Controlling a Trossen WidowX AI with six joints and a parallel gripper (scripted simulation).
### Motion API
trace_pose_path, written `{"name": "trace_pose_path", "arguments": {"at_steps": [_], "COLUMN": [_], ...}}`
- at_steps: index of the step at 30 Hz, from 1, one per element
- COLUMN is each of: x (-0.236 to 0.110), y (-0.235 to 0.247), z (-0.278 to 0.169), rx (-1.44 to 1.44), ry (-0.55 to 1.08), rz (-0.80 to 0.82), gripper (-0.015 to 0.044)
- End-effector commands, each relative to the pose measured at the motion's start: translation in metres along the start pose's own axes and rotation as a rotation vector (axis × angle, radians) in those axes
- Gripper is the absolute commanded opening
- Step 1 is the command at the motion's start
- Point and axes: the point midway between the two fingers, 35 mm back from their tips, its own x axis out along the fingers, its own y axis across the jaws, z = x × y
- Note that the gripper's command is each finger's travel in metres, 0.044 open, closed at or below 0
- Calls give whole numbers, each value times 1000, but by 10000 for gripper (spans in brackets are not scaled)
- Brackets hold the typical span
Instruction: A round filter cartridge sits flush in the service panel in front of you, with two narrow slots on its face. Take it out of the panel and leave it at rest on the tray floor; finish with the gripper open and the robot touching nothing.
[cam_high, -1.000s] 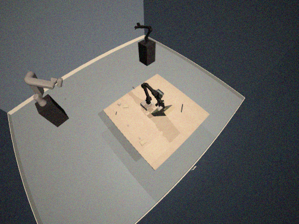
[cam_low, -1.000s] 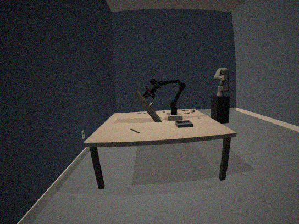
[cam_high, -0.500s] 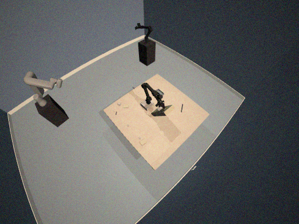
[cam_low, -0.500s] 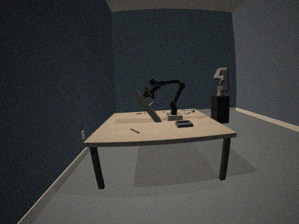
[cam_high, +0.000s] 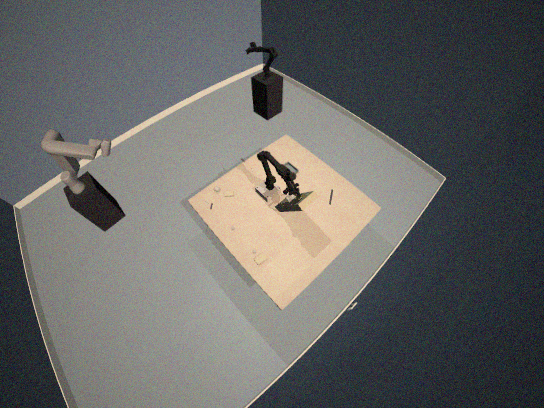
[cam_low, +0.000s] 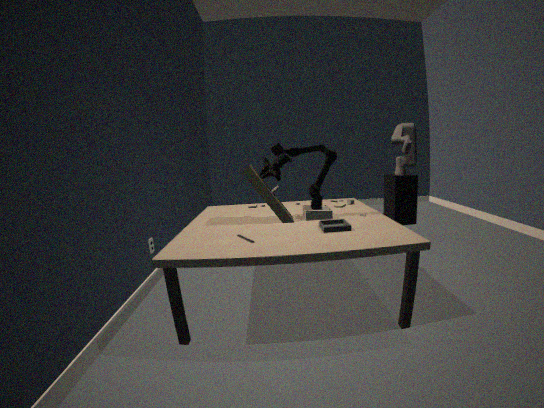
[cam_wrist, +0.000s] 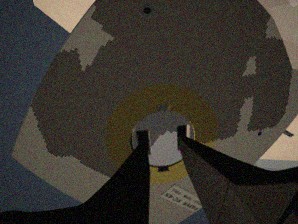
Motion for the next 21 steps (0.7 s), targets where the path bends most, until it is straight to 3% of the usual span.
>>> {"name": "trace_pose_path", "arguments": {"at_steps": [1,21], "x": [2,7], "y": [0,0], "z": [0,1], "rx": [4,4], "ry": [-2,-2], "rz": [2,2], "gripper": [110,110]}}
